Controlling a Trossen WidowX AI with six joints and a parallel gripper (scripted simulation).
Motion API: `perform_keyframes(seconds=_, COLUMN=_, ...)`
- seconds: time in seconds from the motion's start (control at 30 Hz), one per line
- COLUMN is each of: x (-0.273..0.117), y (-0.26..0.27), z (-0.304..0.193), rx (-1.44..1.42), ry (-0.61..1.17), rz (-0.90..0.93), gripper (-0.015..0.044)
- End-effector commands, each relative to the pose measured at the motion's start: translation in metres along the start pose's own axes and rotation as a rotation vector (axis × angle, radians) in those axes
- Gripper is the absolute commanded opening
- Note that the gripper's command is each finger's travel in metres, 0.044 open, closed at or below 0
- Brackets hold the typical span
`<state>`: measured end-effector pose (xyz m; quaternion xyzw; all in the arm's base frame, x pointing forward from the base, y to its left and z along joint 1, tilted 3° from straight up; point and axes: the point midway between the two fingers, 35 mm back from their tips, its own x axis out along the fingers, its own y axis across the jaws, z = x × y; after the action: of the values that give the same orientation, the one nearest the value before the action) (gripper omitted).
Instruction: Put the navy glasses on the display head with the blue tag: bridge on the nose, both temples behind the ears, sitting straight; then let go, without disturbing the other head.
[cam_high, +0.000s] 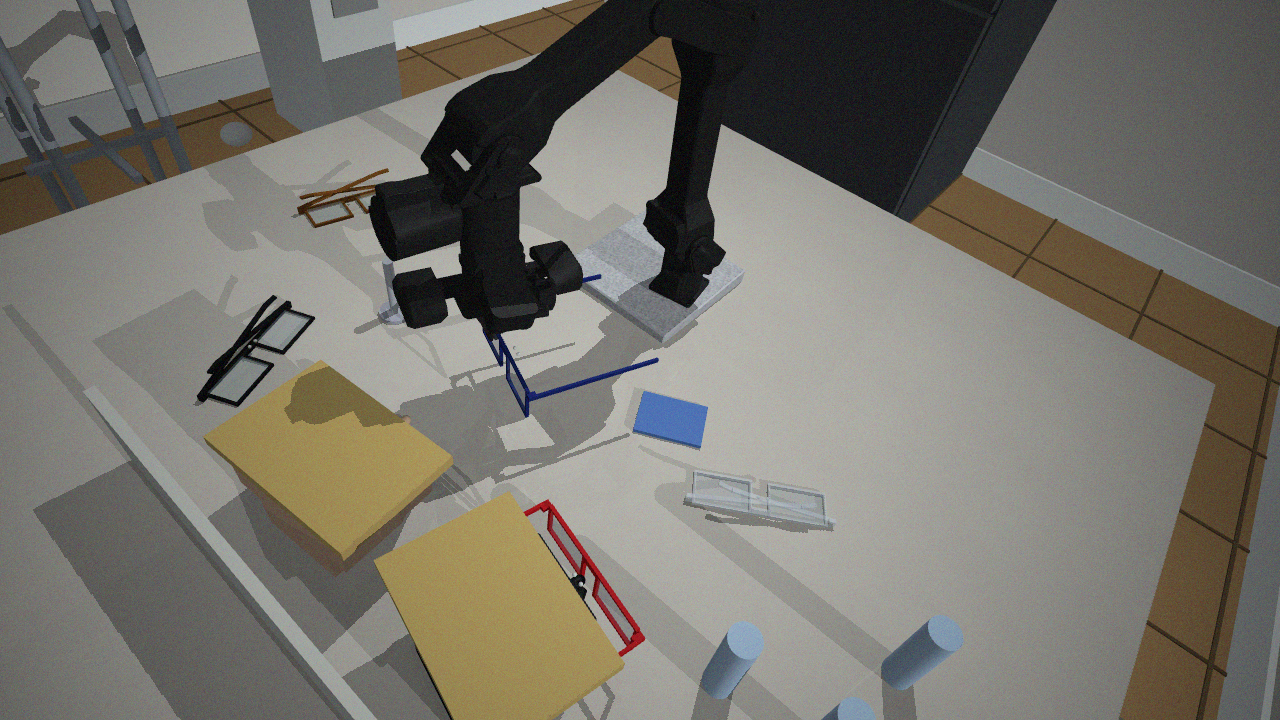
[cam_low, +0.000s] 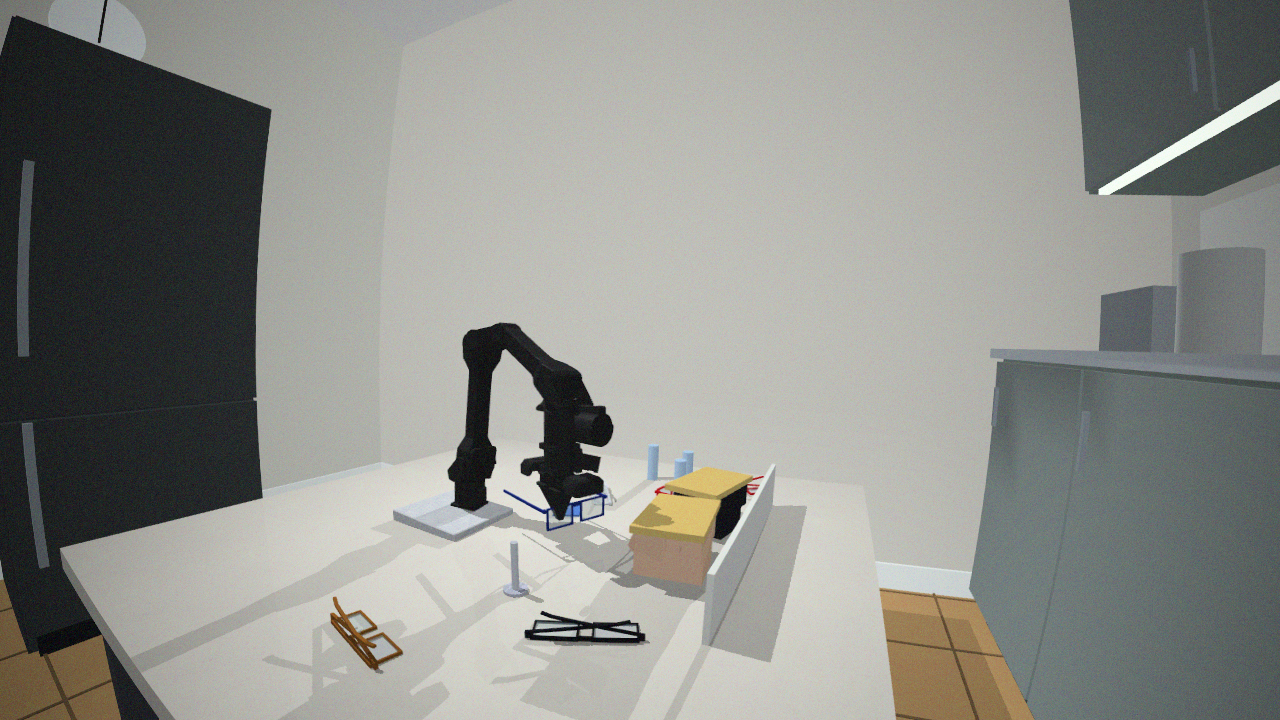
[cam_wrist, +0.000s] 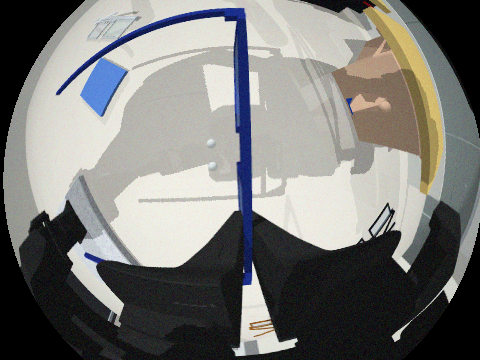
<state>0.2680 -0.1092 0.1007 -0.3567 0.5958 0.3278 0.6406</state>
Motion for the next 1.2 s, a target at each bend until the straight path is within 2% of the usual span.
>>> perform_keyframes(seconds=0.0, x=0.005, y=0.001, z=-0.001, rx=0.004, ry=0.003, rz=0.004, gripper=0.0000)
perform_keyframes(seconds=1.17, x=0.033, y=0.004, z=-0.001, rx=0.004, ry=0.003, rz=0.004, gripper=0.0000)
